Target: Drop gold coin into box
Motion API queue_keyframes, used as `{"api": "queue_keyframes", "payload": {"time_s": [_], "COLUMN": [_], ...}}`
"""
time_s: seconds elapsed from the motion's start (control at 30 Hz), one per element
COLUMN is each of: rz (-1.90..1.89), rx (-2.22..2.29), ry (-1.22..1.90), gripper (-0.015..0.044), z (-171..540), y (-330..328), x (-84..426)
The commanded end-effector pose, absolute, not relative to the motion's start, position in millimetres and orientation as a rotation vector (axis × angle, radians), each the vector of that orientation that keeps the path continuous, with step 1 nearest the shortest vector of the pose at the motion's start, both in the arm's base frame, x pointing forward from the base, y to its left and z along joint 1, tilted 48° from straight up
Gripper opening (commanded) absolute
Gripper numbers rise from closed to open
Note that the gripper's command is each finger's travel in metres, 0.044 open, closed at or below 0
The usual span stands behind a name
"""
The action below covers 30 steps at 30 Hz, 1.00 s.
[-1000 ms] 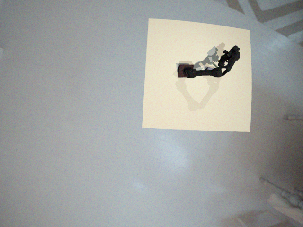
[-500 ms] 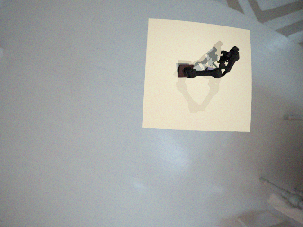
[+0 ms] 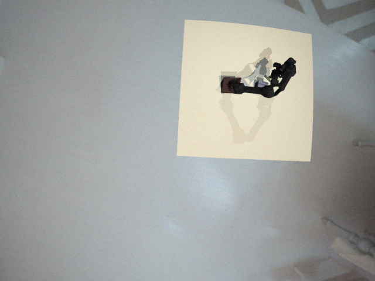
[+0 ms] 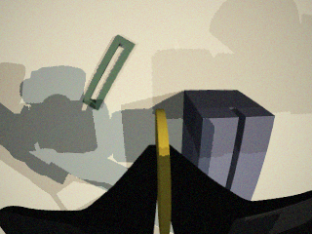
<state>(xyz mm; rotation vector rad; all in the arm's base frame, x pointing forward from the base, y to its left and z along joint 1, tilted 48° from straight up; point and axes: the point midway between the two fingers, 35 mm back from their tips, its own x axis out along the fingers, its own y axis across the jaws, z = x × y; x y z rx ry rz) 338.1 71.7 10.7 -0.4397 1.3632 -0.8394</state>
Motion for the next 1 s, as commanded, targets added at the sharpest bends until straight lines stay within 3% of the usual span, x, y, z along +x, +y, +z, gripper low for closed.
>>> {"api": "queue_keyframes", "payload": {"time_s": [0.0, 0.97], "rz": [-0.833, -0.838], "rx": [-0.438, -0.44], "ry": [1.364, 1.368], "gripper": [0.0, 0.0], "z": [16.6, 42.3], "y": [68.0, 38.0], "x": [331.9, 281.7]}}
